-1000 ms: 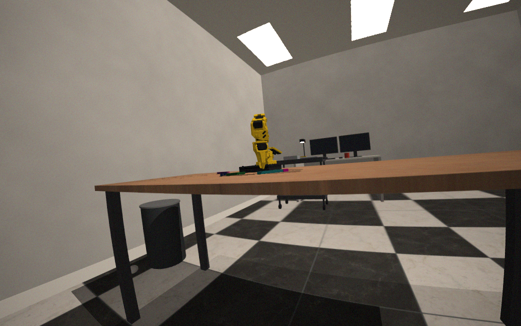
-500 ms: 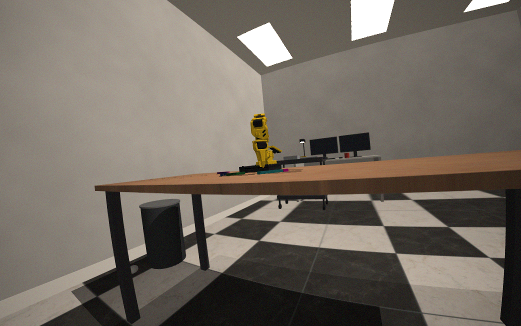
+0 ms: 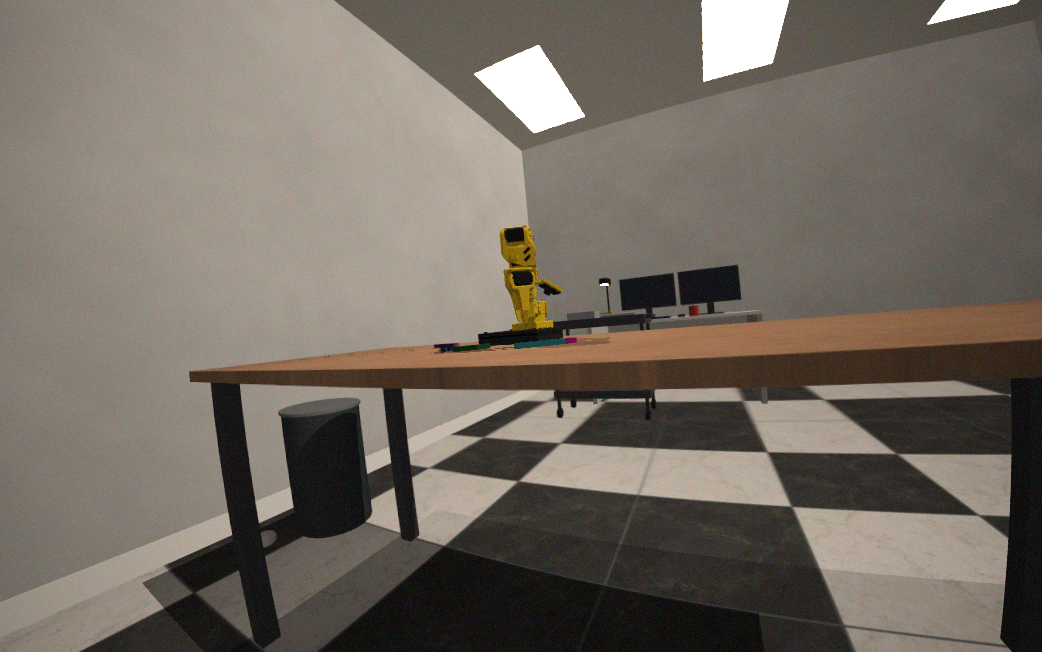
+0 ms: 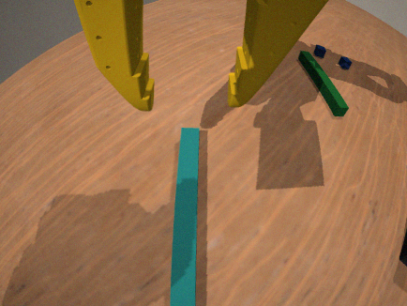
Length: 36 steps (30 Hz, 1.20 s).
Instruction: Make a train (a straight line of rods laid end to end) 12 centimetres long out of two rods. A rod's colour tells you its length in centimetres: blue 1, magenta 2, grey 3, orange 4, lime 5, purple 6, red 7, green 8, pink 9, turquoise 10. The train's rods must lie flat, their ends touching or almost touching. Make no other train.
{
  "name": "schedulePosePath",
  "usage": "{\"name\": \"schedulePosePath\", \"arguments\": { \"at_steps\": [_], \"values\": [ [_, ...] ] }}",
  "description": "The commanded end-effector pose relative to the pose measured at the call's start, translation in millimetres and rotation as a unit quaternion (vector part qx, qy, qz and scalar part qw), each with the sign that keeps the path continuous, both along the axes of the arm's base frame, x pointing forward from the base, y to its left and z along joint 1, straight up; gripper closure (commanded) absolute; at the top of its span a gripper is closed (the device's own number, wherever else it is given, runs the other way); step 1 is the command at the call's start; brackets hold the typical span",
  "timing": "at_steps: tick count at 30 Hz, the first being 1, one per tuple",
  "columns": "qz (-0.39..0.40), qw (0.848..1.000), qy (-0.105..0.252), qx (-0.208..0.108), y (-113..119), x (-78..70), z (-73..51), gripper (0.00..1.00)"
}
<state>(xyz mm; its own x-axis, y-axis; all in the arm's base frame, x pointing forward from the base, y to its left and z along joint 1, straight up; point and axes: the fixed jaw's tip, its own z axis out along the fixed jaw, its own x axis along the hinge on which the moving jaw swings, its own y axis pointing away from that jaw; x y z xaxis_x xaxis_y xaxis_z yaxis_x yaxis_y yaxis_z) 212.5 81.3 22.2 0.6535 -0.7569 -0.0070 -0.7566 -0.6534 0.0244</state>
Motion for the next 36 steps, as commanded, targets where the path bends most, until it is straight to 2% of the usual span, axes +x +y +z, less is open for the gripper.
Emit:
{"name": "schedulePosePath", "arguments": {
  "at_steps": [1,36],
  "values": [
    [-0.003,1.000,-0.008,0.004,-0.6,2.1,7.3,0.83],
    [-0.017,1.000,-0.009,0.004,-1.7,1.7,10.9,0.83]
  ]
}}
